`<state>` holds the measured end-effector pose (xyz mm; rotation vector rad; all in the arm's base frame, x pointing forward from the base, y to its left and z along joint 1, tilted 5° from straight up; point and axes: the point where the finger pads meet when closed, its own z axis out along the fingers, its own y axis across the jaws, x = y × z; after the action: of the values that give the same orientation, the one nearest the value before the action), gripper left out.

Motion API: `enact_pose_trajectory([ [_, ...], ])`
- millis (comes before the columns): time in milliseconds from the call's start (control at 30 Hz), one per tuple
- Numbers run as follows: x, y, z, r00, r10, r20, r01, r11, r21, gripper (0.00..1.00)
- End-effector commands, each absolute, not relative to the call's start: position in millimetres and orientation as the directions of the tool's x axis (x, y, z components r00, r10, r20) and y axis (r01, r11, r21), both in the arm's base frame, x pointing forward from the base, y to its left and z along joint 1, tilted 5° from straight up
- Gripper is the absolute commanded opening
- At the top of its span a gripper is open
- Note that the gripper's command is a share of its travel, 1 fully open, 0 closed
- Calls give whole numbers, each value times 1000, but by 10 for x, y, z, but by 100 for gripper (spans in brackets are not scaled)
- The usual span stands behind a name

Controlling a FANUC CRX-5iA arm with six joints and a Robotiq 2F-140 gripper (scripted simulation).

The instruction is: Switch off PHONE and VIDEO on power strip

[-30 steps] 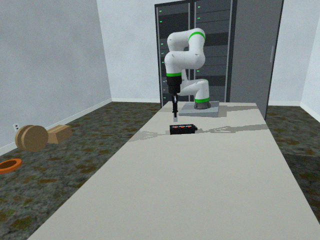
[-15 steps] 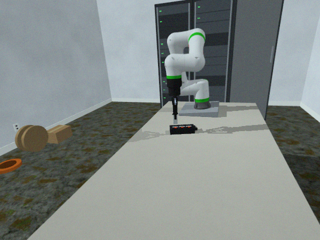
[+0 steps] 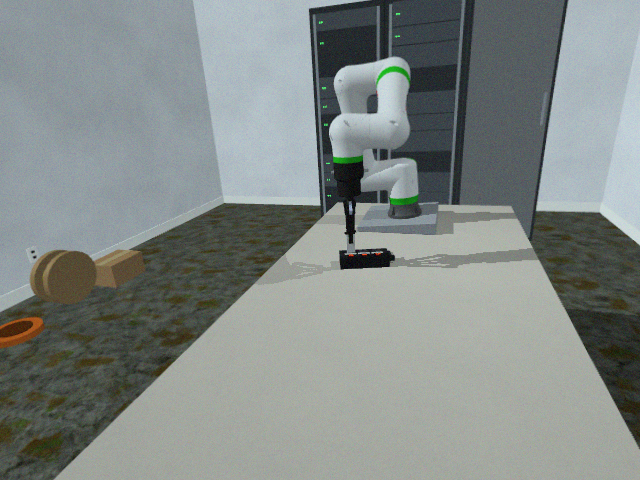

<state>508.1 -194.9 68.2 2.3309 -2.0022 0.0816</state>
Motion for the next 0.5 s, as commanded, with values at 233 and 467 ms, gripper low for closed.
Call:
enact_pose_trajectory([
  [233,5083,-1956,618,151,-985,85,-989,-150,16,0],
  [467,5083,-1957,611,151,-985,85,-989,-150,16,0],
])
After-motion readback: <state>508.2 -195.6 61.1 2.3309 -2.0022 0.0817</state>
